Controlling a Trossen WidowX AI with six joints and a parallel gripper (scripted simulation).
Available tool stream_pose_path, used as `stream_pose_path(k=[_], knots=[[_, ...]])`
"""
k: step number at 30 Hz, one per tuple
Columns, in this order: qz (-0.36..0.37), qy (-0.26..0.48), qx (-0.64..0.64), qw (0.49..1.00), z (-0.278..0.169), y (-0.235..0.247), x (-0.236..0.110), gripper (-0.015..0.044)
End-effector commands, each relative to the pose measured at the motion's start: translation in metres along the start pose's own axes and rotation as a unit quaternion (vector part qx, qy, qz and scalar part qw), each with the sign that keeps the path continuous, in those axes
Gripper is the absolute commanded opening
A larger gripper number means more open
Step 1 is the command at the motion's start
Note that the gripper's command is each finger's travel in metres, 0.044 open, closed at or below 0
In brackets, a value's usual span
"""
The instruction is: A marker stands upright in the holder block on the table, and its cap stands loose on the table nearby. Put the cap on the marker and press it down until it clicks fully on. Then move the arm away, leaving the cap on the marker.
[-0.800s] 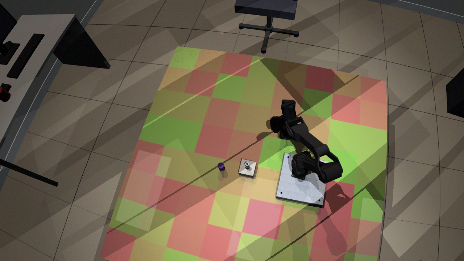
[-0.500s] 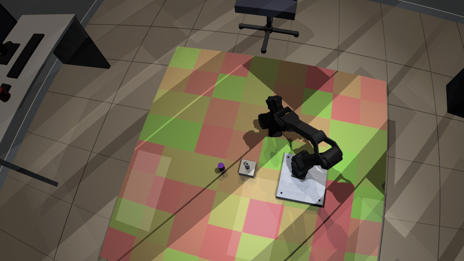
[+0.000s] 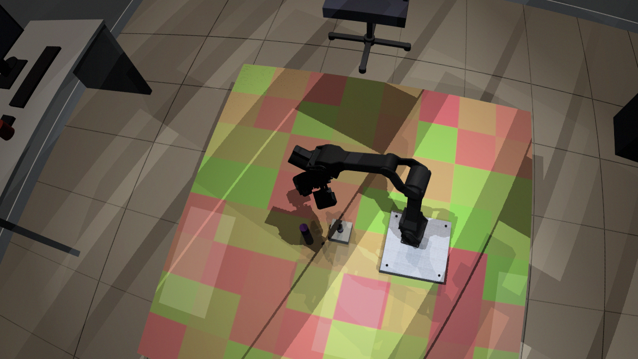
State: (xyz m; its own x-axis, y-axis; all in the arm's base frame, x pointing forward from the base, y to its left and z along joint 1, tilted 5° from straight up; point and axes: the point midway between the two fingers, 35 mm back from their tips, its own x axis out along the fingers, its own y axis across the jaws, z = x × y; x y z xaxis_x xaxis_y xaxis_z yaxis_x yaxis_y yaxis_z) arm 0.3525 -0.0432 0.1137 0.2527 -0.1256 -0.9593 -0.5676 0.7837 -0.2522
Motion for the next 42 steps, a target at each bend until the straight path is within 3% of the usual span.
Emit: stream_pose_path(k=[1, 8, 11, 15, 42], knots=[[0.050, 0.021, -0.028, 0.998, 0.046, 0.037, -0.005, 0.0247], [0.100, 0.071, -0.068, 0.990, 0.093, 0.099, -0.013, 0.0247], [0.100, 0.071, -0.068, 0.990, 0.092, 0.100, -0.011, 0.0247], [0.100, 0.071, -0.068, 0.990, 0.084, 0.106, 0.019, 0.0247], [0.100, 0.071, -0.068, 0.990, 0.078, 0.114, 0.063, 0.0247]])
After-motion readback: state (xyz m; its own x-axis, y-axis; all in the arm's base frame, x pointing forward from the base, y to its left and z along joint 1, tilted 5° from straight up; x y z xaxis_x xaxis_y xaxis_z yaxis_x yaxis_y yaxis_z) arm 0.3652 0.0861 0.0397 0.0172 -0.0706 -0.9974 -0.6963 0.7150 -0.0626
